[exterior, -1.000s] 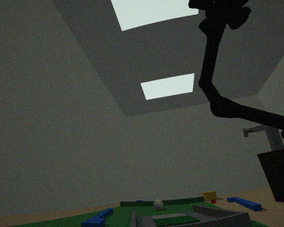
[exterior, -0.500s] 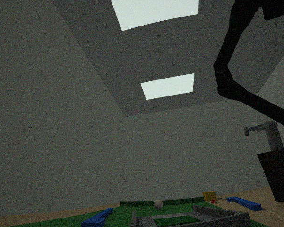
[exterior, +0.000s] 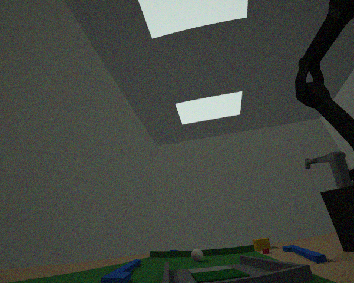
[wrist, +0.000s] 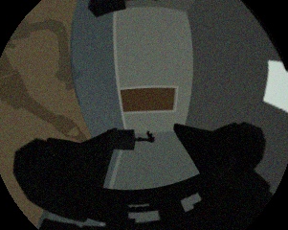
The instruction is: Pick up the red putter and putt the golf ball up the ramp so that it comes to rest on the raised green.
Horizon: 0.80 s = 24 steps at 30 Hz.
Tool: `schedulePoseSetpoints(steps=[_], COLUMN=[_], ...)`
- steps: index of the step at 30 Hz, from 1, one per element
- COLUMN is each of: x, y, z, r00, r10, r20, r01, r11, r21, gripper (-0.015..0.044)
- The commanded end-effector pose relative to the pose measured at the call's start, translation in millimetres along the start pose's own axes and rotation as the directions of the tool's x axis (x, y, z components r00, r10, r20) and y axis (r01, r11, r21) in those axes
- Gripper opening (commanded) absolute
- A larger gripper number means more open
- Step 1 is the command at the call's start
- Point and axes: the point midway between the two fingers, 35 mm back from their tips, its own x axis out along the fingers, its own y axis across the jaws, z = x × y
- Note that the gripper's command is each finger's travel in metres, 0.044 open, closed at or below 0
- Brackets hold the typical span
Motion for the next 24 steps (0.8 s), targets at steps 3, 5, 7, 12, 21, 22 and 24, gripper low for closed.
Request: schedulePoseSetpoints(steps=[3,5,7,12,21,22,24], x=[-8,-20,-35,-90,-223,-239,-270], y=[80,109,138,204,283,289,297], z=[-39,-52,-62,-78,-57,-50,-34], r00=[0.953,0.911,0.858,0.699,0.371,0.337,0.273], r10=[0.262,0.361,0.454,0.655,0.896,0.914,0.942], r20=[-0.15,-0.2,-0.238,-0.287,-0.243,-0.228,-0.196], r01=[-0.212,-0.26,-0.286,-0.241,0.185,0.253,0.394], r11=[0.934,0.878,0.809,0.594,0.185,0.146,0.076], r21=[0.288,0.401,0.514,0.768,0.965,0.956,0.916], gripper=[0.044,0.044,0.044,0.044,0.044,0.044,0.044])
